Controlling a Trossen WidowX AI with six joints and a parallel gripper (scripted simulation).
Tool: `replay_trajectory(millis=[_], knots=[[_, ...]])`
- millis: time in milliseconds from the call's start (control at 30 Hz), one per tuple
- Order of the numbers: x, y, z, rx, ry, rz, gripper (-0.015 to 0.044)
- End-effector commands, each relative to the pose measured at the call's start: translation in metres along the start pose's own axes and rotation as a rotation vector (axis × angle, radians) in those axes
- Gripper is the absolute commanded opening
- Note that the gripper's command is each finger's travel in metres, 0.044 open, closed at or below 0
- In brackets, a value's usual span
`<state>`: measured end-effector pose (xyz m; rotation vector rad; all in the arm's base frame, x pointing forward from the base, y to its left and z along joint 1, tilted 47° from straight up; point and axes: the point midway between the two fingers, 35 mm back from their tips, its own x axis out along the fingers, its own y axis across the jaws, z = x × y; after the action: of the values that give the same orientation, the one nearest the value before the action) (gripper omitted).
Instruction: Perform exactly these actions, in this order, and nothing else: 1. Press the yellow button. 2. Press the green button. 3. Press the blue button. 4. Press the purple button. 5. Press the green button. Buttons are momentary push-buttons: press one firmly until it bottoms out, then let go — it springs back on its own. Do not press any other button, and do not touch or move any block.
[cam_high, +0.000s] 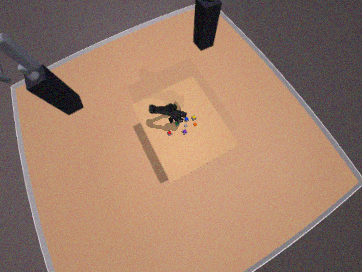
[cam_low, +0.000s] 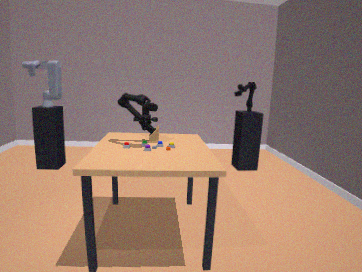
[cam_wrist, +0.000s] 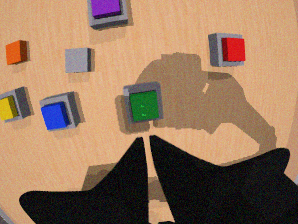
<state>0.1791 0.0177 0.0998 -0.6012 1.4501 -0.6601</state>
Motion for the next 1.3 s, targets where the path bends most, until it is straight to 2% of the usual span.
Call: replay_trajectory(millis=[0,67,233,1267], knots=[[0.003,-0.007,-0.005,-0.014,-0.001,-0.009,0.002],[0.011,-0.007,-0.004,-0.014,-0.001,-0.007,0.002],[0.063,-0.008,-0.005,-0.013,-0.002,-0.01,0.002],[0.099,-0.009,-0.005,-0.012,-0.002,-0.012,0.002]])
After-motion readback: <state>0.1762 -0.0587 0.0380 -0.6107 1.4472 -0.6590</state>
